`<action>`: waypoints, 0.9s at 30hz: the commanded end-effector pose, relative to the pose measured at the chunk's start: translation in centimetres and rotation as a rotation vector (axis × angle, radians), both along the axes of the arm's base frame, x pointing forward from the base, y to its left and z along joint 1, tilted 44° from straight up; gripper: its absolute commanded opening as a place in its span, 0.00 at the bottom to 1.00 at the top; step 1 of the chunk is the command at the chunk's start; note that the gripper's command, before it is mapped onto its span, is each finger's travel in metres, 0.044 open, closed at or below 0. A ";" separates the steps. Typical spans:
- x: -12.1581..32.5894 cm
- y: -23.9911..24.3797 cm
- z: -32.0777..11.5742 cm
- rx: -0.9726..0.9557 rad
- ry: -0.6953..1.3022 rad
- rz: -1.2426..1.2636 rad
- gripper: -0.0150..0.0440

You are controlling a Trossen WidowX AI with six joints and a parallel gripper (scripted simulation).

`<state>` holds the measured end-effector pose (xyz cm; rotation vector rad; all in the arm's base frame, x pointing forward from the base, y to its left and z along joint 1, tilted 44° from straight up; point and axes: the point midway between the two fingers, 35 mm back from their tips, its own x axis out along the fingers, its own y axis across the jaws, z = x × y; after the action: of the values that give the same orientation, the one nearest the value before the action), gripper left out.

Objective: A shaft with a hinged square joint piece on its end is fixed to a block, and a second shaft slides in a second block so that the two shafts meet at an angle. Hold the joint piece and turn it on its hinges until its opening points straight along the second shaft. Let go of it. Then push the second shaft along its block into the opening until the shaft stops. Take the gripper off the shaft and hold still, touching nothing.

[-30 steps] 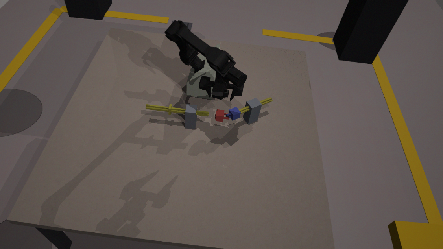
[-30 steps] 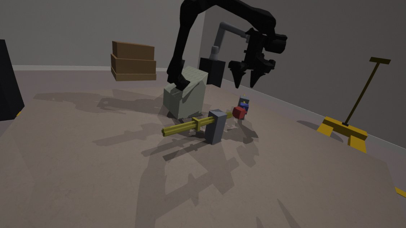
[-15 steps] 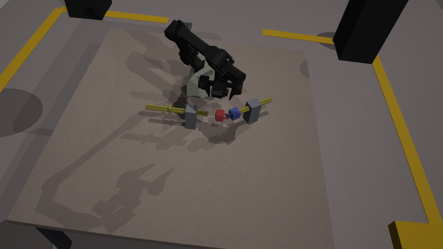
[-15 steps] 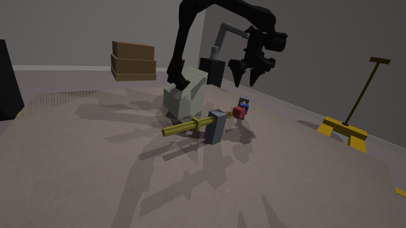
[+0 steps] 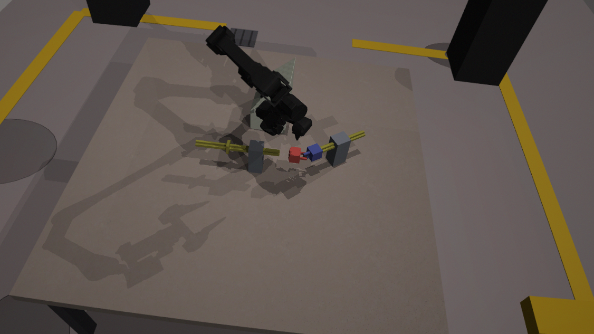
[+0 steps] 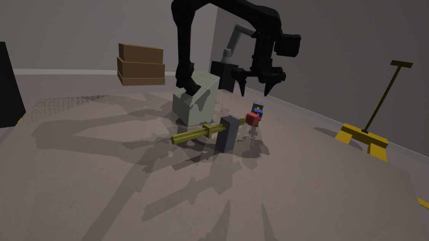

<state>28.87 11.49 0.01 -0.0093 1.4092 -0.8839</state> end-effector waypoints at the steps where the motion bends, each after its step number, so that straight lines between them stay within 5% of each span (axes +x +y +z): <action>1: -0.1 -0.9 0.2 0.038 -0.069 -0.127 1.00; 27: -0.7 -6.8 1.2 0.232 -0.460 -0.908 1.00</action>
<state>28.38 5.32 1.17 0.9006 1.0875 -1.2909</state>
